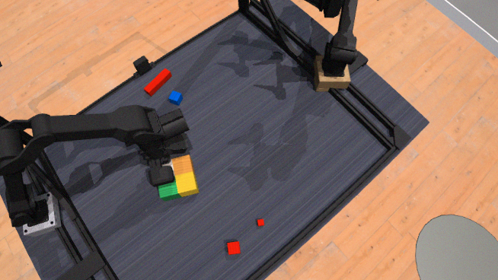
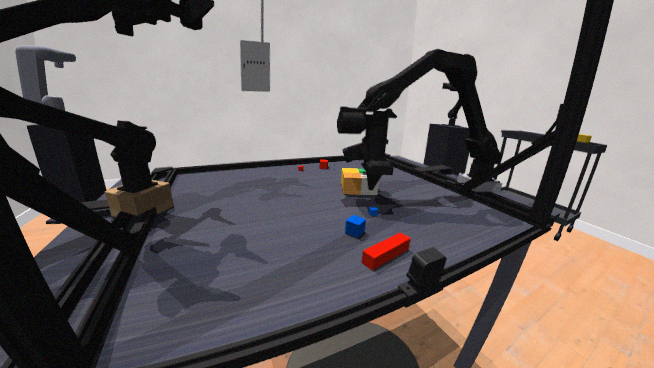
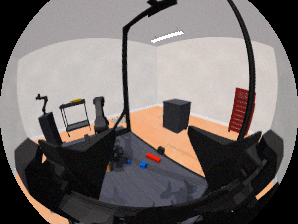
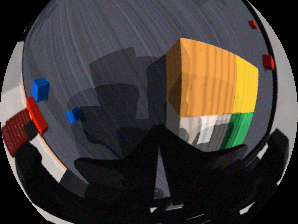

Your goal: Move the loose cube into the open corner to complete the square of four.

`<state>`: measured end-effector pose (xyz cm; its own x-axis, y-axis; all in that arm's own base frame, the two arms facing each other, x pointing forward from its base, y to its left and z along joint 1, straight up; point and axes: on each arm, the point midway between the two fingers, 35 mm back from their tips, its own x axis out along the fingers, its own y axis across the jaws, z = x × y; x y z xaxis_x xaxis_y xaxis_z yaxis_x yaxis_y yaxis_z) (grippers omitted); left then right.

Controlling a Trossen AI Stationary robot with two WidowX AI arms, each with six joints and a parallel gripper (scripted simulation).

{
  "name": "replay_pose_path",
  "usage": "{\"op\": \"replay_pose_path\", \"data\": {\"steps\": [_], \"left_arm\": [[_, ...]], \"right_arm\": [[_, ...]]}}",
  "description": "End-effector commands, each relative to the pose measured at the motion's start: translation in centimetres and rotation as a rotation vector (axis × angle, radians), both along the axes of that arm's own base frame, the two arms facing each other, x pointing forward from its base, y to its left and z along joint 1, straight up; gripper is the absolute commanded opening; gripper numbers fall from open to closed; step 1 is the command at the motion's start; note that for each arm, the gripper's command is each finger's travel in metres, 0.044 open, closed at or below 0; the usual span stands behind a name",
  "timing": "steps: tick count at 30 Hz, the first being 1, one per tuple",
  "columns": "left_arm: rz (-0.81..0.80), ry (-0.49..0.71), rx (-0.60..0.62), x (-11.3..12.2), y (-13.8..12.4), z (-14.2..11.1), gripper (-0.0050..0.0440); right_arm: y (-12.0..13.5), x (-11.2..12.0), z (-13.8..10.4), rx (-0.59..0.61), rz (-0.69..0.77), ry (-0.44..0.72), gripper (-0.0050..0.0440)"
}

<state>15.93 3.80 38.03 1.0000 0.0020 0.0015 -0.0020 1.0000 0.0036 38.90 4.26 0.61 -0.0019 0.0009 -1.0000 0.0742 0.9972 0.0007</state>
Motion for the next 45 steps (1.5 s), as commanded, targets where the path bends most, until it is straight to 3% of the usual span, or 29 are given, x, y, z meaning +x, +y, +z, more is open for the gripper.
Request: {"op": "replay_pose_path", "data": {"steps": [1,16,28,33,39,45], "left_arm": [[-0.002,0.000,-0.004,0.0,0.0,0.0,0.0400],[-0.002,0.000,-0.004,0.0,0.0,0.0,0.0400],[-0.002,0.000,-0.004,0.0,0.0,0.0,0.0400],[-0.002,0.000,-0.004,0.0,0.0,0.0,0.0400],[-0.002,0.000,-0.004,0.0,0.0,0.0,0.0400],[-0.002,0.000,-0.004,0.0,0.0,0.0,0.0400]], "right_arm": [[0.0,0.0,0.0,-0.001,0.000,-0.002,0.0000],[0.1,-0.1,0.0,-0.001,0.000,-0.002,0.0000],[3.5,-2.9,0.0,0.000,0.000,0.000,0.0000],[3.7,-3.2,0.0,0.000,0.000,0.000,0.0000],[3.6,-2.9,4.2,-0.001,0.005,0.004,0.0000],[3.6,-2.9,5.0,-0.001,0.006,0.004,0.0000]]}}
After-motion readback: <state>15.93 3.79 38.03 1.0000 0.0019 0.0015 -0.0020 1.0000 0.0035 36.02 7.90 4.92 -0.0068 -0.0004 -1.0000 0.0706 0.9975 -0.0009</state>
